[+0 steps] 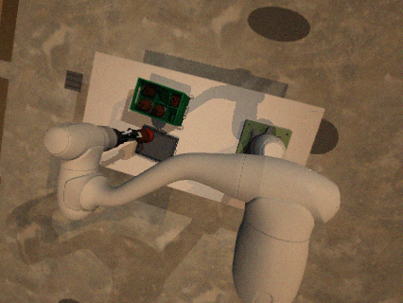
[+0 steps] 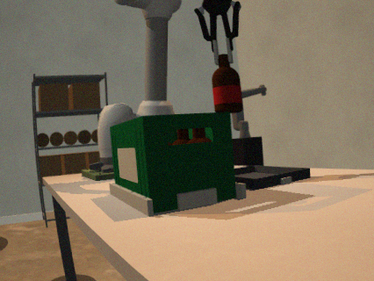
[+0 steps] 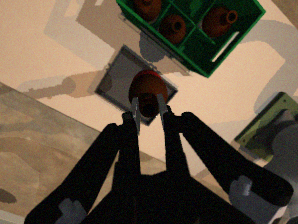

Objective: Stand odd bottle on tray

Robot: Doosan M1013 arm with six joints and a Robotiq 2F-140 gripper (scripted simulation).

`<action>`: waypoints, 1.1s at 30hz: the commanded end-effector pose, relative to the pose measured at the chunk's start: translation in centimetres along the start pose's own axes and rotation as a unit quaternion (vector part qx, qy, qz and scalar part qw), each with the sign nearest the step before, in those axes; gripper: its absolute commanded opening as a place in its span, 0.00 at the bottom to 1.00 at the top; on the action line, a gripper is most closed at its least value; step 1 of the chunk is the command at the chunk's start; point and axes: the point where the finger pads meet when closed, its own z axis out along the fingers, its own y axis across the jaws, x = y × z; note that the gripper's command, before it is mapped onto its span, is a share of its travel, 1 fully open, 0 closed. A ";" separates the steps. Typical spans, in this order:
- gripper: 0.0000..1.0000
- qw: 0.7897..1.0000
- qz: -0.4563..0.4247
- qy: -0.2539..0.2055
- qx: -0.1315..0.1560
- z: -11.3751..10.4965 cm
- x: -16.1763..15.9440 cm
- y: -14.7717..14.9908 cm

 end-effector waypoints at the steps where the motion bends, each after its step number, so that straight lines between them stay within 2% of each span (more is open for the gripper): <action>1: 0.00 1.000 0.000 0.000 0.000 0.0 -0.6 -0.5; 33: 0.00 1.000 0.000 0.000 0.000 0.0 -3.9 -3.3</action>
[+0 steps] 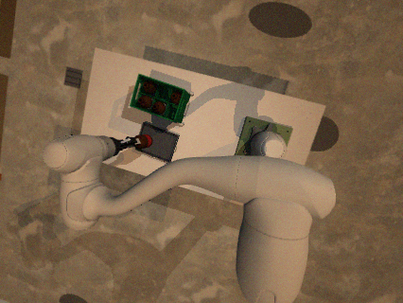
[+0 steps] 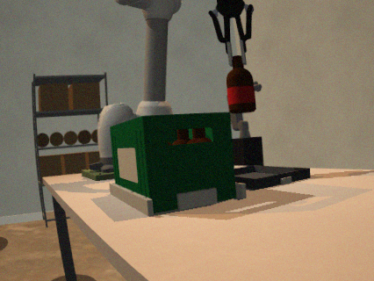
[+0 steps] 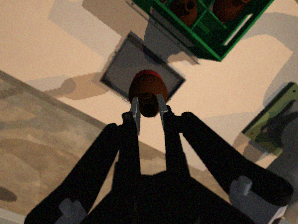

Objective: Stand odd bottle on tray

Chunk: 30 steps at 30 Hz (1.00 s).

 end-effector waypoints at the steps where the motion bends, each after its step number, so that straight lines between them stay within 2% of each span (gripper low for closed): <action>1: 0.00 1.000 0.000 0.000 0.000 0.0 -0.3 -0.3; 30: 0.00 1.000 0.000 0.000 0.000 0.0 -1.6 -1.4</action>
